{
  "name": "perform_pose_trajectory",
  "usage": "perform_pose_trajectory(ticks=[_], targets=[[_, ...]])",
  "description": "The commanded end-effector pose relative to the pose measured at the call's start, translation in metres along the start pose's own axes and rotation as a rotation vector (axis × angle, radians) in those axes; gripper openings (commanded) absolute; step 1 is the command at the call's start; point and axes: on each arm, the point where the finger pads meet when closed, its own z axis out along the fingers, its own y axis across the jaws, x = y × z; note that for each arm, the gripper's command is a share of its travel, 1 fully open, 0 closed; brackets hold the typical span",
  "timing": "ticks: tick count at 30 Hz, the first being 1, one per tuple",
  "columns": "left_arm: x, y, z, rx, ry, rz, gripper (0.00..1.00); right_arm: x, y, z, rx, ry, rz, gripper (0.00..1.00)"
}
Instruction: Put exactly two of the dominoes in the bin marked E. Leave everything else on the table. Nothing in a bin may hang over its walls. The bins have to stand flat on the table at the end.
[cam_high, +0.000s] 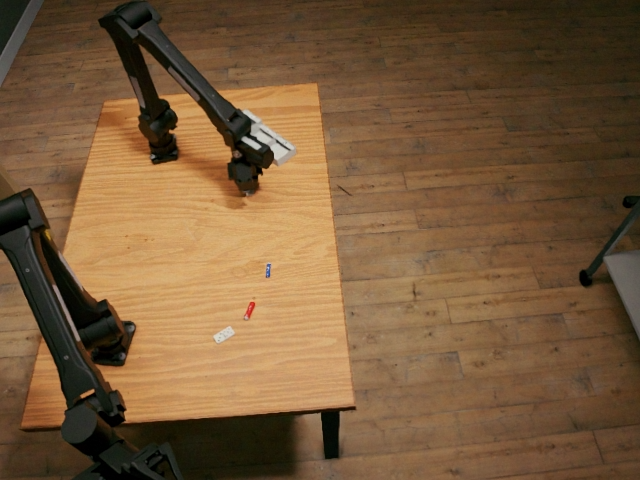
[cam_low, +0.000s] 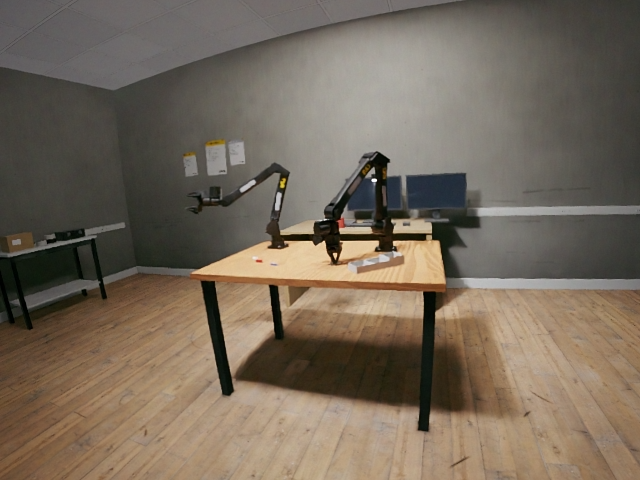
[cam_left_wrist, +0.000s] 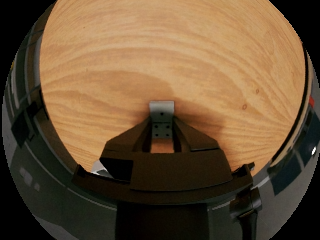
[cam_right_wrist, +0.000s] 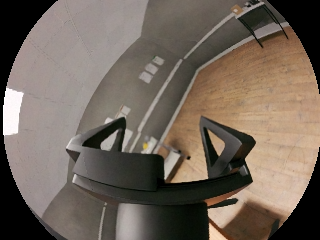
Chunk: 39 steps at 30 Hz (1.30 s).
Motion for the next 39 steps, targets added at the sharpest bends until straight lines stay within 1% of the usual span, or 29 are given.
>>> perform_pose_trajectory(ticks=[1,22,23,25,28,29,30,31,37,39], targets=[[0.001,-0.005,-0.001,0.002,0.006,-0.005,0.20,-0.010,0.006,0.001,-0.010,-0.016,-0.010,1.00],[0.002,-0.005,-0.002,0.004,0.007,-0.005,0.20,-0.010,0.006,0.001,-0.010,-0.016,-0.010,1.00],[0.001,-0.005,-0.009,-0.003,0.002,-0.005,0.20,-0.010,0.006,0.001,-0.010,-0.016,-0.010,1.00],[-0.015,0.013,-0.031,-0.040,-0.031,-0.005,0.20,-0.010,0.006,0.001,-0.010,-0.016,-0.010,1.00],[-0.015,0.013,-0.035,-0.041,-0.032,-0.005,0.20,-0.010,0.006,0.001,-0.010,-0.016,-0.010,1.00],[-0.013,0.011,-0.029,-0.022,-0.016,-0.005,0.20,-0.010,0.006,0.001,-0.010,-0.016,-0.010,1.00],[-0.013,0.012,-0.035,-0.027,-0.019,-0.005,0.20,-0.010,0.006,0.001,-0.010,-0.016,-0.010,1.00],[-0.014,0.013,-0.045,-0.041,-0.032,-0.005,0.20,-0.010,0.006,0.001,-0.010,-0.016,-0.010,1.00],[-0.014,0.013,-0.067,-0.043,-0.033,-0.005,0.20,-0.010,0.006,0.001,-0.010,-0.016,-0.010,1.00],[-0.014,0.012,-0.069,-0.033,-0.025,-0.005,0.20,-0.010,0.006,0.001,-0.010,-0.016,-0.010,1.00]])
